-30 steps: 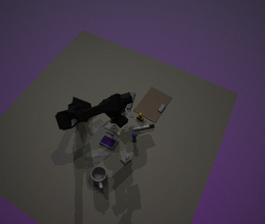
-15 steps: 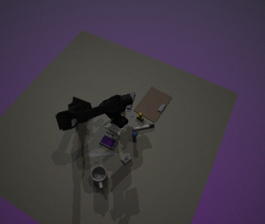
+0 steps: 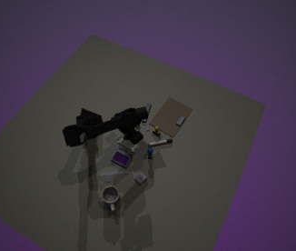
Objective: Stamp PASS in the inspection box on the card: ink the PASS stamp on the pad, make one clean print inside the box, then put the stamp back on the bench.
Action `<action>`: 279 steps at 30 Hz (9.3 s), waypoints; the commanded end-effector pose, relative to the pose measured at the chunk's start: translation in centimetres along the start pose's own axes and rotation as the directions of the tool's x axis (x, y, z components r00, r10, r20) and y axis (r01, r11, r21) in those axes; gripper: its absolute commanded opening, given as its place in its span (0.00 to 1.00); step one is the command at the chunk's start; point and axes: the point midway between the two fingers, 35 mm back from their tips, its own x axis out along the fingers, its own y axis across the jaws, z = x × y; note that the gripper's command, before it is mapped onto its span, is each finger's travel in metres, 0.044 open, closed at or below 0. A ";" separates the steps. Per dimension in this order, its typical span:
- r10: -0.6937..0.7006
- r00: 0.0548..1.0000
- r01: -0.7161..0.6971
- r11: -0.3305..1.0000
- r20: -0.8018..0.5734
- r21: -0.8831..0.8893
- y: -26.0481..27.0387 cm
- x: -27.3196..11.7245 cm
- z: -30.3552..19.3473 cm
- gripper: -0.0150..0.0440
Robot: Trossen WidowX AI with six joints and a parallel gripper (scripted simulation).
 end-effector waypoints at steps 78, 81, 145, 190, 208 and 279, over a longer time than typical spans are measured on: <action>-0.005 1.000 0.005 1.000 -0.004 -0.005 0.1 4.0 -0.3 0.25; -0.005 1.000 0.005 1.000 -0.004 -0.005 0.1 4.0 -0.3 0.25; -0.005 1.000 0.005 1.000 -0.004 -0.006 0.1 3.0 -0.3 0.25; 0.000 1.000 0.000 1.000 0.009 -0.008 -2.4 -3.4 -0.7 0.25; -0.006 1.000 0.006 1.000 0.009 -0.001 -12.6 -3.6 -6.3 0.25; -0.023 1.000 0.023 0.999 0.007 -0.022 -15.8 -0.9 -8.9 0.70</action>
